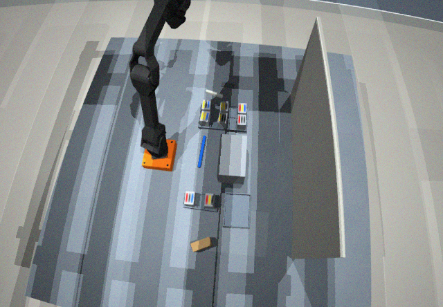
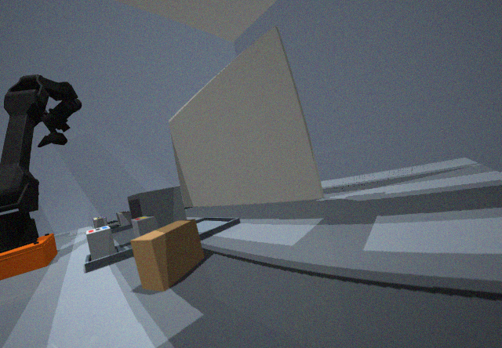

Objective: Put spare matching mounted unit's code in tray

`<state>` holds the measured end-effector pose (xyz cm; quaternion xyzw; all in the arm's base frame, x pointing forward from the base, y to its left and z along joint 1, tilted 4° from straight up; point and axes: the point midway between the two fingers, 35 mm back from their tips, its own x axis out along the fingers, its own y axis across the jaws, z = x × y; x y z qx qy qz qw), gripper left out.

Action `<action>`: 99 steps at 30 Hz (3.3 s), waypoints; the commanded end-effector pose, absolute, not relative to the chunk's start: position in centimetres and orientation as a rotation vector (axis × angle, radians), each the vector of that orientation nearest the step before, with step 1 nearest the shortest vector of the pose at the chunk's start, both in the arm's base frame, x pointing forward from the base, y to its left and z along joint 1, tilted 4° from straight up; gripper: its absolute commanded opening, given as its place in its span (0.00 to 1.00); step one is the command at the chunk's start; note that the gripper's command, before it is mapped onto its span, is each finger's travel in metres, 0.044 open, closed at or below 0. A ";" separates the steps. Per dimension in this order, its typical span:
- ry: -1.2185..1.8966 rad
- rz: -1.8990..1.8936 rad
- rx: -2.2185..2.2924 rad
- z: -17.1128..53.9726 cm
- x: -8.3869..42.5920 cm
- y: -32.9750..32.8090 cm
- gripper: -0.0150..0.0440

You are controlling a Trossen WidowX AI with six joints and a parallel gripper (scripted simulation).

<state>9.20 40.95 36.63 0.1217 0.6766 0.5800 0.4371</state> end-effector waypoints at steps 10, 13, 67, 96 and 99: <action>1.629 1.328 0.314 35.0 13.3 40.1 1.00; 1.572 1.188 0.318 33.0 18.1 38.4 1.00; 1.591 -0.035 -0.014 17.1 37.6 -4.5 1.00; 1.300 1.155 -1.119 7.3 27.7 17.8 0.76; 1.300 1.155 -1.119 7.3 27.7 17.8 0.76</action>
